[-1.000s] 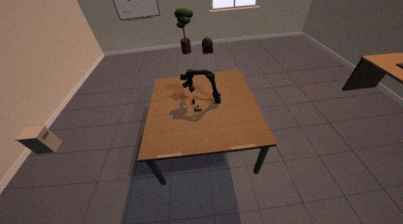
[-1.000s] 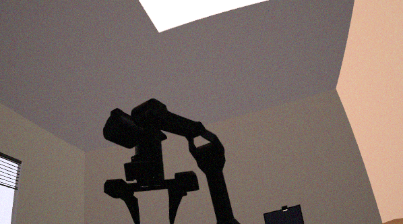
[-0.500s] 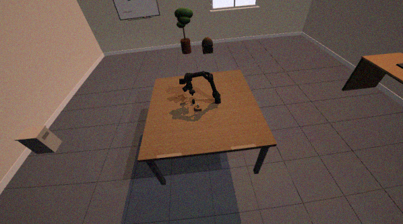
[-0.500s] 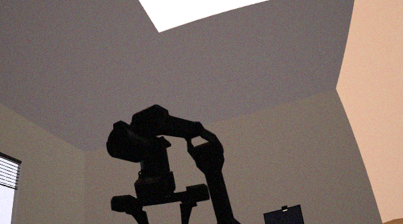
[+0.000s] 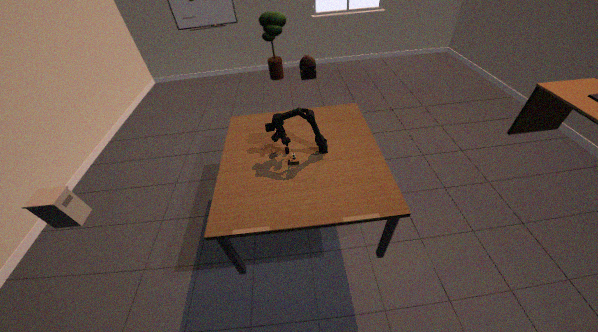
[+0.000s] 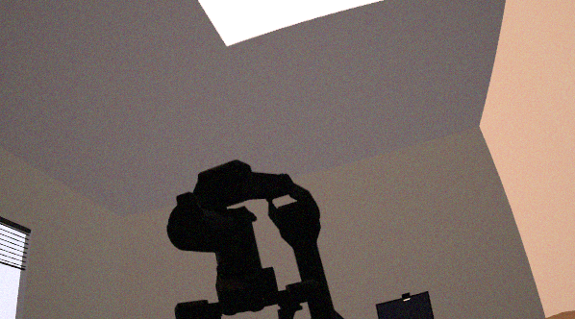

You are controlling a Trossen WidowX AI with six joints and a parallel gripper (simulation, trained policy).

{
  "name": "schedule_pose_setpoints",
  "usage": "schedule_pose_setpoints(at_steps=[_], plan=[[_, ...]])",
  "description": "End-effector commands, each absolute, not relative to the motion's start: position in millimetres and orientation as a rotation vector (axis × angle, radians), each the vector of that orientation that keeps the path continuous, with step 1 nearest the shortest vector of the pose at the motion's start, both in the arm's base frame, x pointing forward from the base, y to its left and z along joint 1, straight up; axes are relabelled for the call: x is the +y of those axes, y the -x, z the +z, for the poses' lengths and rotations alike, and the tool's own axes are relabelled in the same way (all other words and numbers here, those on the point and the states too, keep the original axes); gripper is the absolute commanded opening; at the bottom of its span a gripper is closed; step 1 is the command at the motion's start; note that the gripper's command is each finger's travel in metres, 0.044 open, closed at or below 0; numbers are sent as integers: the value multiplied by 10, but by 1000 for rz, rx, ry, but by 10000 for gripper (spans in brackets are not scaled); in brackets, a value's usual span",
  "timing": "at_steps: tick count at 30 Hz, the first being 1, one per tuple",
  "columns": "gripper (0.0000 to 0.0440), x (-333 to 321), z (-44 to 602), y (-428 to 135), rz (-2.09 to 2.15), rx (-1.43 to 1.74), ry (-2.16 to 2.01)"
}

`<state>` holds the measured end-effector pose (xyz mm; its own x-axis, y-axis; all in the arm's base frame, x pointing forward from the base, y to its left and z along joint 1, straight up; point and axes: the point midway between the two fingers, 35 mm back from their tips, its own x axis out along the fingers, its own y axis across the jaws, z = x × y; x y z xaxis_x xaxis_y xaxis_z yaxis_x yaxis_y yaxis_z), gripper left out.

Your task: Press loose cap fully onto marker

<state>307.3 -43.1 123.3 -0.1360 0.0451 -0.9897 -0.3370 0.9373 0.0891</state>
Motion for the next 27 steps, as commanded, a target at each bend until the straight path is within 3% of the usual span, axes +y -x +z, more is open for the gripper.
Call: schedule_pose_setpoints(at_steps=[1,21,24,27], plan=[[288,-356,1119,-3053,378,1699,245],[239,-249,637,-2947,528,1722,362],[216,-252,606,-2937,539,1717,389],[144,-259,619,-2948,539,1703,417]])
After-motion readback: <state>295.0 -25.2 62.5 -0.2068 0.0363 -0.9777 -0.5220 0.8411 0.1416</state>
